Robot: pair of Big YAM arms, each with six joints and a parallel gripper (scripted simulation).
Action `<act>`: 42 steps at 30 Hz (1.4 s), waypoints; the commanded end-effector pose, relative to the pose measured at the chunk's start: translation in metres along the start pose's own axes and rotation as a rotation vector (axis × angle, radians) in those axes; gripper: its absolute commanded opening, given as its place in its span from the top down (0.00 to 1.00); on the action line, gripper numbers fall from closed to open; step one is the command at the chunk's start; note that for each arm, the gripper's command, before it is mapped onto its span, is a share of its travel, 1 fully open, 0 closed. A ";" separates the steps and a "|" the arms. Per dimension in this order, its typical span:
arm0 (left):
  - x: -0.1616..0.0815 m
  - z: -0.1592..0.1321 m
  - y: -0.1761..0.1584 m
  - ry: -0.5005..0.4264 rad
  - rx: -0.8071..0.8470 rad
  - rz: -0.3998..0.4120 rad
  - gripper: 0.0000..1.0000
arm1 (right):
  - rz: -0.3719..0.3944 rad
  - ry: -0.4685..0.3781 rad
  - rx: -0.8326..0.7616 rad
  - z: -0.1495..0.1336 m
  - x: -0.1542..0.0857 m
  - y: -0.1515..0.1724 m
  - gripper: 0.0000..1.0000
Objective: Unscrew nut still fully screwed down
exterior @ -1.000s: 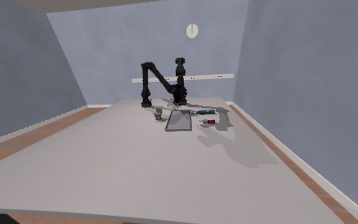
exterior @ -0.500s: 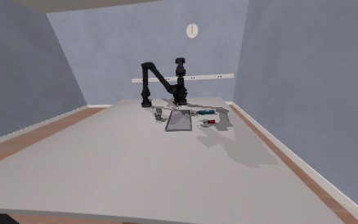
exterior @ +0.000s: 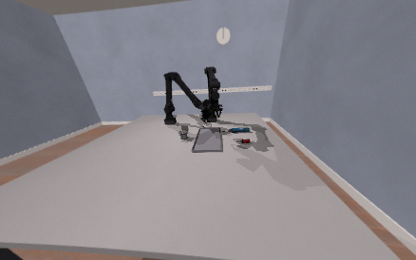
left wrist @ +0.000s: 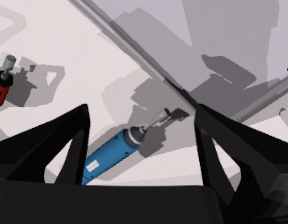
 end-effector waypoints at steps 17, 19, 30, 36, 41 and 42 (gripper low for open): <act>0.016 -0.023 0.019 -0.010 -0.344 0.003 0.35 | 0.025 -0.015 0.021 0.008 0.000 0.014 0.00; 0.025 -0.032 0.025 0.001 -0.406 -0.009 0.35 | 0.025 -0.015 0.021 0.008 0.000 0.014 0.00; 0.028 -0.051 0.041 -0.012 -0.627 0.003 0.35 | 0.025 -0.015 0.021 0.008 0.000 0.014 0.00; 0.042 -0.059 0.040 0.008 -0.699 -0.017 0.35 | 0.025 -0.015 0.021 0.008 0.000 0.014 0.00; 0.041 -0.071 0.048 -0.005 -0.822 -0.006 0.35 | 0.025 -0.015 0.021 0.008 0.000 0.014 0.00; 0.040 -0.073 0.049 -0.008 -0.847 -0.004 0.35 | 0.025 -0.015 0.021 0.008 0.000 0.014 0.00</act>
Point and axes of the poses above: on each arm, the point where the finger pads meet when closed, its own x axis out along the fingers, its own y axis across the jaws, z = x × y, the point moved 8 cm from there along -x, back along the fingers, and after that the axes turned 1 degree about x, right-handed, at the moved point
